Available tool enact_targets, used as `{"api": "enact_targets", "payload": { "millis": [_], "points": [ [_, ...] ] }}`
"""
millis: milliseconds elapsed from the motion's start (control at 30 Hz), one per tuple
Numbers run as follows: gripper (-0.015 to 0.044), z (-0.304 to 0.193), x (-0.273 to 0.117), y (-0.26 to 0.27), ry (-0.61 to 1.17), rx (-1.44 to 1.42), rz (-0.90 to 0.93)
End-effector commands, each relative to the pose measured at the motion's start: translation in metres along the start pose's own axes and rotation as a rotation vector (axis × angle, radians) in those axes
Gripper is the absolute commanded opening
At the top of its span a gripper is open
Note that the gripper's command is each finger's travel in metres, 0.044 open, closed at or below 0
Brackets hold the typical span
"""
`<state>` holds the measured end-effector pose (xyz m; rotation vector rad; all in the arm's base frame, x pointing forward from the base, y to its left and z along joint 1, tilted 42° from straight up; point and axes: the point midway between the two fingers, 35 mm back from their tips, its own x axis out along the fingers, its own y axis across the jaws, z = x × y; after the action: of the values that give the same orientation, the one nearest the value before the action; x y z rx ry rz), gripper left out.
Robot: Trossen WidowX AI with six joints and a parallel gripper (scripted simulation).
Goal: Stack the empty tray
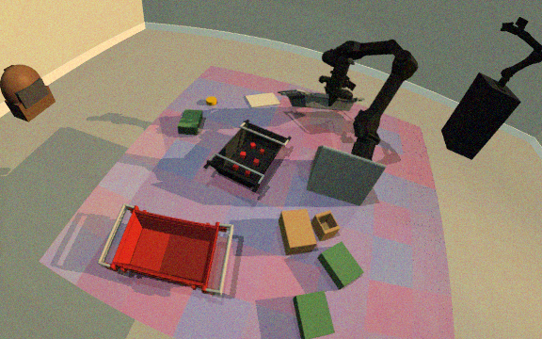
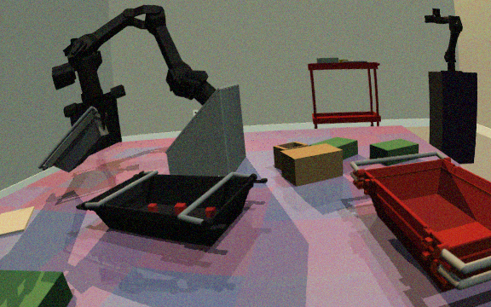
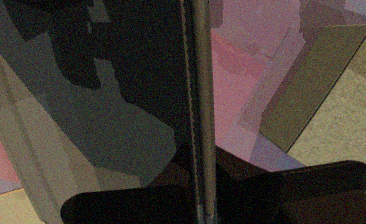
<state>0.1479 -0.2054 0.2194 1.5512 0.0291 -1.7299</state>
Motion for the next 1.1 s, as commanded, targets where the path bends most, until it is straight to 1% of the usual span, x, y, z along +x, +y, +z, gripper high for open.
{"api": "enact_targets", "payload": {
  "millis": [0,533,1067],
  "points": [
    [0.0000,-0.013,-0.003,0.007,0.009,-0.022,0.011],
    [0.0000,-0.068,0.010,0.008,0.019,-0.148,-0.040],
    [0.0000,-0.128,0.019,-0.002,0.007,-0.283,-0.071]
  ]
}}
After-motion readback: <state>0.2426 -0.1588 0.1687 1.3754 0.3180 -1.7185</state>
